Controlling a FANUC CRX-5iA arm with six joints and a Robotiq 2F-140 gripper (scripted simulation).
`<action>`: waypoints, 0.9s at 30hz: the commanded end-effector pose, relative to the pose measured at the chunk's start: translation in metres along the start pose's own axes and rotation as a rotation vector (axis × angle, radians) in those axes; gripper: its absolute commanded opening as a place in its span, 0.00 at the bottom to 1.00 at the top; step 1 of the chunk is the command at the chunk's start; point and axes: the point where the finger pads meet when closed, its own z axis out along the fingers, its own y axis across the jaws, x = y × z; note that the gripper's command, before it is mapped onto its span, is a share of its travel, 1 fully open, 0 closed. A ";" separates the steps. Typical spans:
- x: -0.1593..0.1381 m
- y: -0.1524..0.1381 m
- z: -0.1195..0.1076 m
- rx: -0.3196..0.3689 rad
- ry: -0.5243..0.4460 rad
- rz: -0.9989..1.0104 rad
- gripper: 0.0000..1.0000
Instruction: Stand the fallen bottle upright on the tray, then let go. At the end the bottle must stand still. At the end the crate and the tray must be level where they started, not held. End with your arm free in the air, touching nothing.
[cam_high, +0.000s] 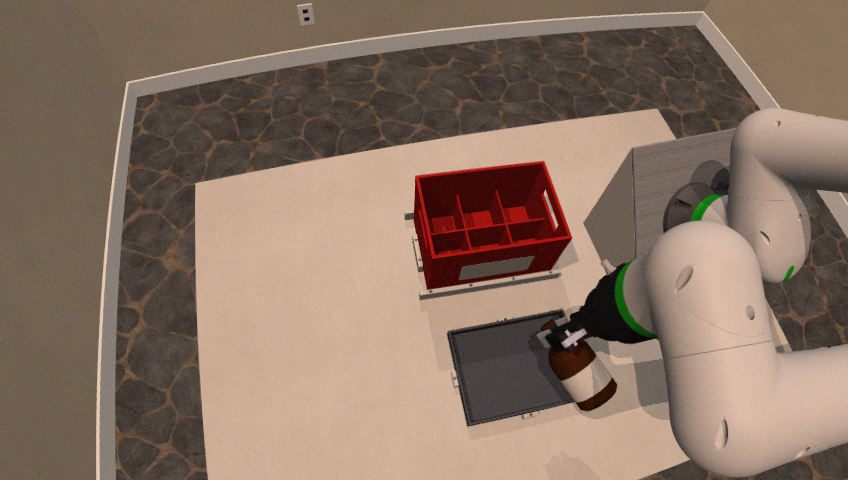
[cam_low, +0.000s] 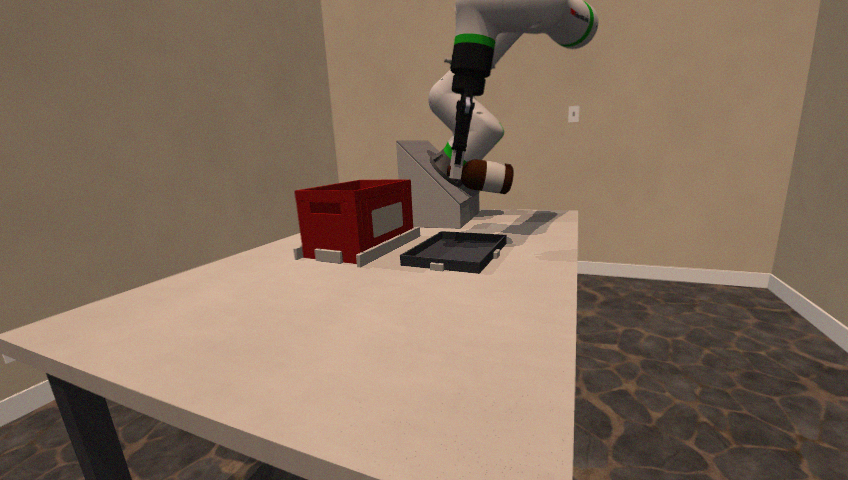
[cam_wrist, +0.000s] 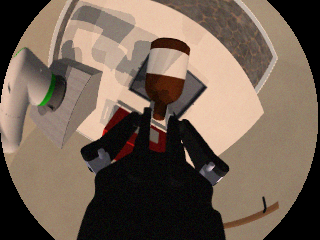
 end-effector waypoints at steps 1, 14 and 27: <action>0.000 0.000 0.000 0.000 -0.003 0.000 0.00; 0.001 -0.002 0.001 0.009 -0.074 0.004 0.00; 0.002 -0.001 0.000 0.004 -0.145 0.002 0.00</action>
